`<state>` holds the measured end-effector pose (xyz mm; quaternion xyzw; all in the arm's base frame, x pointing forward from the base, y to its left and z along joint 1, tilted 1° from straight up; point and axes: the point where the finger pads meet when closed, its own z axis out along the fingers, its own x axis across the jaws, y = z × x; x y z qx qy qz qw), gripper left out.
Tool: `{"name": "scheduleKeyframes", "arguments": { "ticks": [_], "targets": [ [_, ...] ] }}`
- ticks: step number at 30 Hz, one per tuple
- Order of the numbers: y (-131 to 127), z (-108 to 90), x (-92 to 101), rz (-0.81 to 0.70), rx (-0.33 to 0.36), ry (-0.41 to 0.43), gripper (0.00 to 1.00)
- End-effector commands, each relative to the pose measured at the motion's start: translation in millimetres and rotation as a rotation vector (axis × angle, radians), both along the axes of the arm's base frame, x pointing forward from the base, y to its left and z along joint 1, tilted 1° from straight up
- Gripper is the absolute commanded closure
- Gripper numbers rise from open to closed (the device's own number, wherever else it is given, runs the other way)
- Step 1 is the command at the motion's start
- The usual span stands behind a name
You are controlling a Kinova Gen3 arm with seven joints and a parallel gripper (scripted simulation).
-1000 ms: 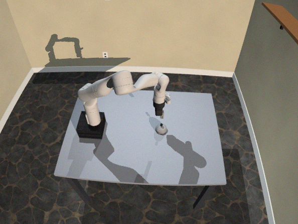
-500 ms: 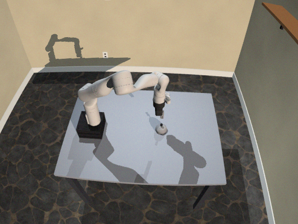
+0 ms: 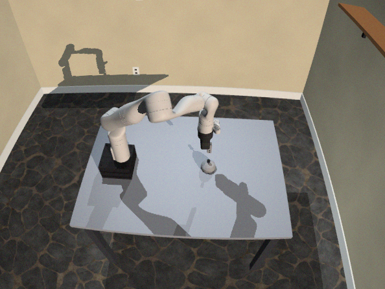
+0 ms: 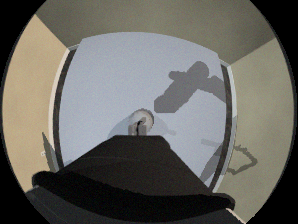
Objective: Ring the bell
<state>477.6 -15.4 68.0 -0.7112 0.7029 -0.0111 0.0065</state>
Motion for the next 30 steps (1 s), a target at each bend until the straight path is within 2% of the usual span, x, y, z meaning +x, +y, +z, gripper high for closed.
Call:
{"name": "scheduleKeyframes", "arguments": {
  "ticks": [1, 16, 30],
  "targets": [
    [0.0, 0.8, 0.5, 0.0, 0.0, -0.002, 0.83],
    [0.0, -3.8, 0.6, 0.002, 0.003, 0.007, 0.83],
    [-0.2, -24.0, 1.2, 0.002, 0.003, 0.007, 0.83]
  ]
}}
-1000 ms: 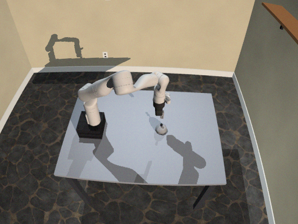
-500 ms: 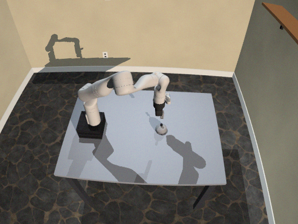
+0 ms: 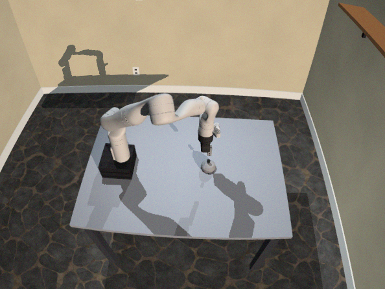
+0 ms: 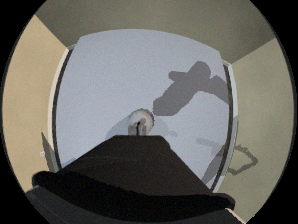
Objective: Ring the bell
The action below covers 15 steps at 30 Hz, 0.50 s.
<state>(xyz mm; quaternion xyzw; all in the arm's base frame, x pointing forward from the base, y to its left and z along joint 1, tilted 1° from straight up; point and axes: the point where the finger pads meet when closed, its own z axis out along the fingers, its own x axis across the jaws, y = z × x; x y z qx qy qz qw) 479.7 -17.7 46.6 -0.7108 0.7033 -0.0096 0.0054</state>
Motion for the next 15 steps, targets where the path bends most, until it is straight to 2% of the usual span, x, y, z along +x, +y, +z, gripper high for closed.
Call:
{"name": "scheduleKeyframes", "arguments": {
  "ticks": [1, 15],
  "targets": [
    [2.1, -2.6, -1.0, 0.003, 0.003, 0.004, 0.83],
    [1.8, -29.1, -0.2, 0.003, 0.003, 0.004, 0.83]
  ]
}}
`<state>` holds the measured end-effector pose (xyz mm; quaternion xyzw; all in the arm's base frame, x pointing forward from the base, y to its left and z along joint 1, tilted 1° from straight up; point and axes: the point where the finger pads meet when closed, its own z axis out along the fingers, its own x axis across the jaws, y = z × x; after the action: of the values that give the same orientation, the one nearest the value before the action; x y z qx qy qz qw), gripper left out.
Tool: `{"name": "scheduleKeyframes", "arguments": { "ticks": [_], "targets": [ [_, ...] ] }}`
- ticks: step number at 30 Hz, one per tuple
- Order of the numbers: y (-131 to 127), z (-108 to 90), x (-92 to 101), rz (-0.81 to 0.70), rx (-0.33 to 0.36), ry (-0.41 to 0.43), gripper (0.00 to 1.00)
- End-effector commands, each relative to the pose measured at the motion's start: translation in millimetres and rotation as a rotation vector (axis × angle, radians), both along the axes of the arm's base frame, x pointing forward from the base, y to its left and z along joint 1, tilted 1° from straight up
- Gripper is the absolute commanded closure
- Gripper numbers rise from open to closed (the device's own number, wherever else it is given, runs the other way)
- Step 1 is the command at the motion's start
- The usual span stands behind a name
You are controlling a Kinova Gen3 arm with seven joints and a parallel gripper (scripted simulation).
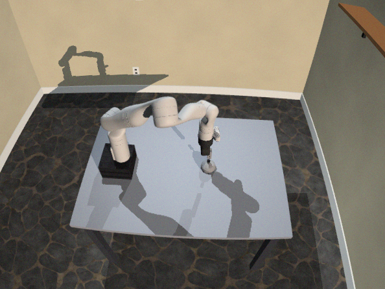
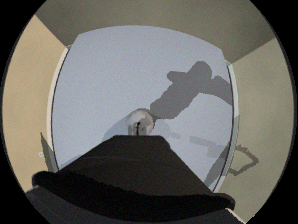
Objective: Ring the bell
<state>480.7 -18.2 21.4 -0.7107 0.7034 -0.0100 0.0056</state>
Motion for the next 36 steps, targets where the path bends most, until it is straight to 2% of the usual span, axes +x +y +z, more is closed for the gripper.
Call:
{"name": "scheduleKeyframes", "arguments": {
  "ticks": [1, 15, 36],
  "targets": [
    [2.3, -5.4, -1.2, 0.003, 0.003, 0.005, 0.83],
    [2.2, -15.7, -0.9, 0.003, 0.003, 0.005, 0.83],
    [2.2, -16.3, -0.9, 0.003, 0.003, 0.005, 0.83]
  ]
}}
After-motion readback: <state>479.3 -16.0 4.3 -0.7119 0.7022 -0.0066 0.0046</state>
